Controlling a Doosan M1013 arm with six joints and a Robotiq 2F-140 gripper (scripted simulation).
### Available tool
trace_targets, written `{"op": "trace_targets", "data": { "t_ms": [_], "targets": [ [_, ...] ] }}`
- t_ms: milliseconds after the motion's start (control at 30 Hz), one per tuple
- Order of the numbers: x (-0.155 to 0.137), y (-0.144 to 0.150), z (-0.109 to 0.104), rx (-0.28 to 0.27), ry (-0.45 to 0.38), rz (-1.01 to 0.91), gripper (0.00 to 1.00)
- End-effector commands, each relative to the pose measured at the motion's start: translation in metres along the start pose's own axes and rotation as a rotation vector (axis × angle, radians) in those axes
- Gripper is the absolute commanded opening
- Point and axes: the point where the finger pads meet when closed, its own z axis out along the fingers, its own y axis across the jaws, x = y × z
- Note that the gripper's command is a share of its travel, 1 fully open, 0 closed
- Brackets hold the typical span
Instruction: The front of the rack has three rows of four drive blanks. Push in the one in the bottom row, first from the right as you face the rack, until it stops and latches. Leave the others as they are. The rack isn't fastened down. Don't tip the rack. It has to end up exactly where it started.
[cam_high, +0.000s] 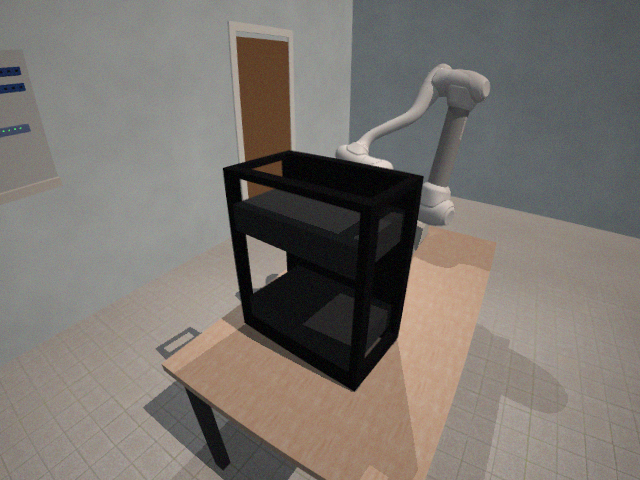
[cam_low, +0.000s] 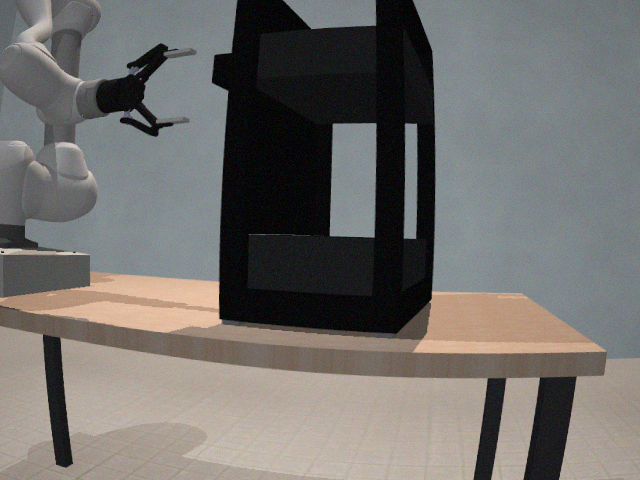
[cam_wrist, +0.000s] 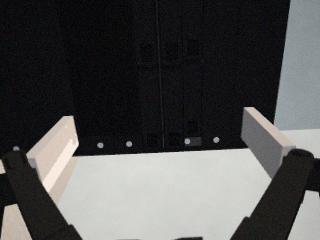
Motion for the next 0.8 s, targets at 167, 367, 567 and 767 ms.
{"op": "trace_targets", "data": {
  "t_ms": [167,367,567,767],
  "targets": [
    [0.0,0.0,0.0,0.0,0.0,0.0,1.0],
    [0.0,0.0,0.0,0.0,0.0,0.0,1.0],
    [0.0,0.0,0.0,0.0,0.0,0.0,1.0],
    [0.0,0.0,0.0,0.0,0.0,0.0,0.0]
  ]
}}
